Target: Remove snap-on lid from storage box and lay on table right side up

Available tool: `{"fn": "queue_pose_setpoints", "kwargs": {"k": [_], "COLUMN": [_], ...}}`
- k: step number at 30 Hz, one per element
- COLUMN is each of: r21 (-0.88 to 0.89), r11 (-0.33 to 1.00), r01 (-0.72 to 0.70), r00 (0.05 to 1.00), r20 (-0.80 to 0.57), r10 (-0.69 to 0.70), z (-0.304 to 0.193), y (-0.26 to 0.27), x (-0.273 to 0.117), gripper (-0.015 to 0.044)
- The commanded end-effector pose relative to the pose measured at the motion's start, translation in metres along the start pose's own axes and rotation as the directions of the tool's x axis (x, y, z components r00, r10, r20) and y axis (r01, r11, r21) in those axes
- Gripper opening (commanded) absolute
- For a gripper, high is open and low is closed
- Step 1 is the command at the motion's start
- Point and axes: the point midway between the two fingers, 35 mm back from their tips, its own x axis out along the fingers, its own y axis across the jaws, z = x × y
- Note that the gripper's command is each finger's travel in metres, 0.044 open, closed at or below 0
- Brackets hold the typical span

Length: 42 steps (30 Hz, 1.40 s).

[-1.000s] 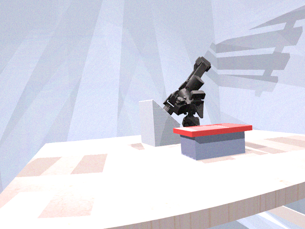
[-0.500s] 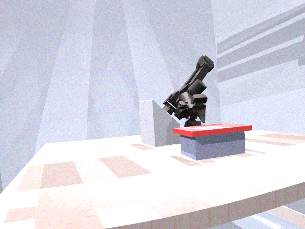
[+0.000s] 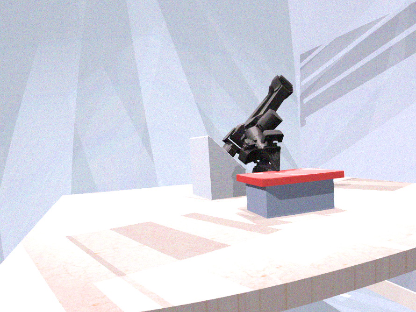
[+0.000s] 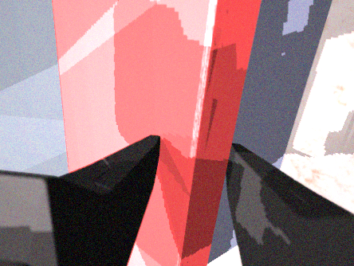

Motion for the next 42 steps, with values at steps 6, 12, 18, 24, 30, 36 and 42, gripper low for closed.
{"fn": "queue_pose_setpoints", "kwargs": {"k": [6, 12, 18, 24, 30, 36, 42], "r21": [0.006, 0.0, 0.0, 0.0, 0.0, 0.0, 0.0], "r11": [1.0, 1.0, 1.0, 1.0, 1.0, 1.0, 1.0], "r01": [0.0, 0.0, 0.0, 0.0, 0.0, 0.0, 0.0], "r00": [1.0, 1.0, 1.0, 1.0, 1.0, 1.0, 1.0], "r20": [0.007, 0.0, 0.0, 0.0, 0.0, 0.0, 0.0], "r10": [0.0, 0.0, 0.0, 0.0, 0.0, 0.0, 0.0], "z": [0.0018, 0.0, 0.0001, 0.0001, 0.0002, 0.0001, 0.0001], "y": [-0.0004, 0.0009, 0.0018, 0.0027, 0.0033, 0.004, 0.0048], "x": [0.0007, -0.0008, -0.0016, -0.0024, -0.0036, -0.0047, -0.0056], "gripper": [0.0, 0.0, 0.0, 0.0, 0.0, 0.0, 0.0]}}
